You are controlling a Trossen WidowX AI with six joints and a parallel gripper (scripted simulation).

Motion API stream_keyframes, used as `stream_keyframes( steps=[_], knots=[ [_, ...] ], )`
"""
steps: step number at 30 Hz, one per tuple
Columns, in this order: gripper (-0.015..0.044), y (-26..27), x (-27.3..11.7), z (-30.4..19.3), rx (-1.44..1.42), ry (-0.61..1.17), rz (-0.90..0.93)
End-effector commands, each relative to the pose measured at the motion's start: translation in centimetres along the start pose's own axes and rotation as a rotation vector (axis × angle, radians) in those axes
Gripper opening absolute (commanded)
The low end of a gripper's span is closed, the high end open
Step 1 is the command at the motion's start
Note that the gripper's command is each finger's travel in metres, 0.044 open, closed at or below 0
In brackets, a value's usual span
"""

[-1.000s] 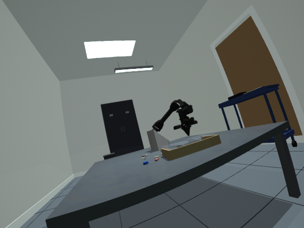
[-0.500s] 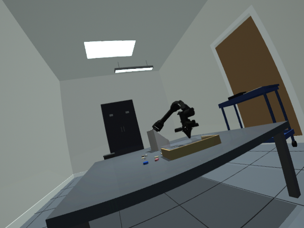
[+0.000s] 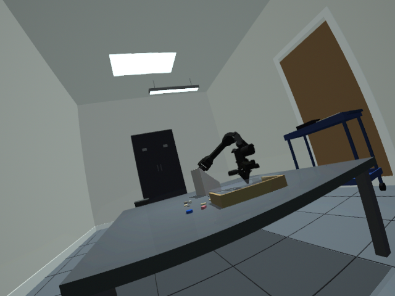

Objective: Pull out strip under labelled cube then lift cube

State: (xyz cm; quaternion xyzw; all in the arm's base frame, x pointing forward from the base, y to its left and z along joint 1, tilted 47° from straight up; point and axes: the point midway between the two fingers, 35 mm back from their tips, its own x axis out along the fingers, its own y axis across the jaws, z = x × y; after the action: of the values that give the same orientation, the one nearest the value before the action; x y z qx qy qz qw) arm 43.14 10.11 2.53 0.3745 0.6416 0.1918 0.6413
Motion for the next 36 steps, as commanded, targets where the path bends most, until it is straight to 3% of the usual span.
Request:
stream_keyframes(
  steps=[1,36],
  knots=[
    [0.0000,-0.1,0.9,-0.2,0.004,0.004,-0.005],
    [0.0000,-0.1,2.5,-0.4,0.004,0.004,-0.003]
  ],
)
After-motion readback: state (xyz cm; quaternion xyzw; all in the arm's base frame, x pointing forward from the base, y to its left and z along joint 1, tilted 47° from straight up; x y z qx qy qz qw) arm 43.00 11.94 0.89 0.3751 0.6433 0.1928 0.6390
